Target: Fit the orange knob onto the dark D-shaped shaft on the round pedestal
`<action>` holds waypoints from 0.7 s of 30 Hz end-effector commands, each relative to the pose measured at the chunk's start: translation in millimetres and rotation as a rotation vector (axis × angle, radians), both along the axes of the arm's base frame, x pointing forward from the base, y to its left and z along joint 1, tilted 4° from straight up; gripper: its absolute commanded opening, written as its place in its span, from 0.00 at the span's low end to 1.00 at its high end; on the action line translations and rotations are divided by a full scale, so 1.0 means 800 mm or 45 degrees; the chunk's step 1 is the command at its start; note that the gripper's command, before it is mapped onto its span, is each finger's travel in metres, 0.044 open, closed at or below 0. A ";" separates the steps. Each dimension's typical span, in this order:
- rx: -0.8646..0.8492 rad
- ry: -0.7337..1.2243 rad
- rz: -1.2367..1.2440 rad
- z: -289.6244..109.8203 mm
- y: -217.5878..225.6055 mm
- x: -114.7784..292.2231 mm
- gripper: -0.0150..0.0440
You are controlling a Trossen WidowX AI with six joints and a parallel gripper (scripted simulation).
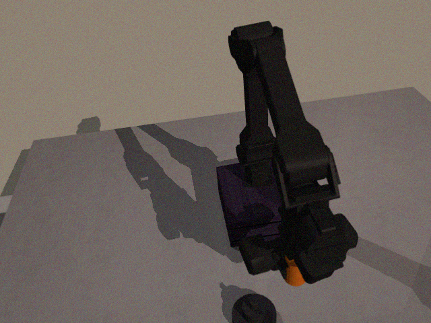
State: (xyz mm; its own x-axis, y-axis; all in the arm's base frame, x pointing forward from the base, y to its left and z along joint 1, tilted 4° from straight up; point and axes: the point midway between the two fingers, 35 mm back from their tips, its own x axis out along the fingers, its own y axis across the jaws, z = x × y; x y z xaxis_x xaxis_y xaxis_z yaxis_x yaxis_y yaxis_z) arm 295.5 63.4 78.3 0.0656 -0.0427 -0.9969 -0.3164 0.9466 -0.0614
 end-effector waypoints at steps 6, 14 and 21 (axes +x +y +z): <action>0.003 -0.006 0.008 -0.005 -0.034 0.014 0.25; -0.001 -0.007 0.010 -0.011 -0.065 0.023 0.25; -0.005 -0.009 0.011 -0.016 -0.092 0.028 0.25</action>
